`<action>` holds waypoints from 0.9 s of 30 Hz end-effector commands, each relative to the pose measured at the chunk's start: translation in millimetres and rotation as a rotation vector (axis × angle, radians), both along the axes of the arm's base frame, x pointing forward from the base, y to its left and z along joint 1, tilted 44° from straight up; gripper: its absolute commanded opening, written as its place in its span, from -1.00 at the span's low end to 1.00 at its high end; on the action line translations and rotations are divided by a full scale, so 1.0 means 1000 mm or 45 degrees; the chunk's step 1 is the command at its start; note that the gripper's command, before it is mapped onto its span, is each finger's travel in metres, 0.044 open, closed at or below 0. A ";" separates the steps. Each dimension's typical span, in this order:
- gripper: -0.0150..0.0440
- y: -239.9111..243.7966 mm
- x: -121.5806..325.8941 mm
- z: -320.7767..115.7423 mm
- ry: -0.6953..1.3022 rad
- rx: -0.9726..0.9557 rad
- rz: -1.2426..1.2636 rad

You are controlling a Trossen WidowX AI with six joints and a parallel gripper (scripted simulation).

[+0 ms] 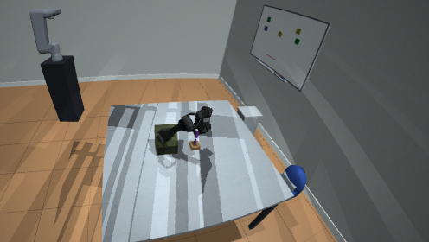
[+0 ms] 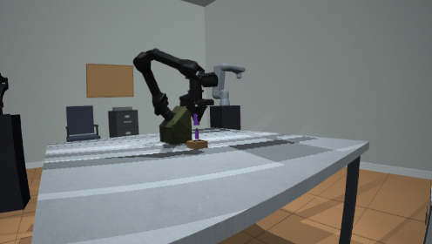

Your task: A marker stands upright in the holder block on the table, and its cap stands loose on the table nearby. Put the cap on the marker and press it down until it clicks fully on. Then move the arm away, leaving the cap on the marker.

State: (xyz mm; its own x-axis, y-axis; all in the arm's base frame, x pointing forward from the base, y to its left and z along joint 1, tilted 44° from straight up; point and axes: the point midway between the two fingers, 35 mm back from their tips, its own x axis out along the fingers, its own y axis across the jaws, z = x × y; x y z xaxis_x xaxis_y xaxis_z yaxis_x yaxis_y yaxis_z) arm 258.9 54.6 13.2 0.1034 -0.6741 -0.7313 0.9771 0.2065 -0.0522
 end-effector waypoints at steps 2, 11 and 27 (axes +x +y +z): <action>-0.49 -0.004 0.000 -0.003 0.005 -0.005 0.006; -0.49 -0.013 0.002 -0.014 0.005 -0.004 0.006; -0.49 -0.031 0.005 -0.032 0.004 -0.006 0.006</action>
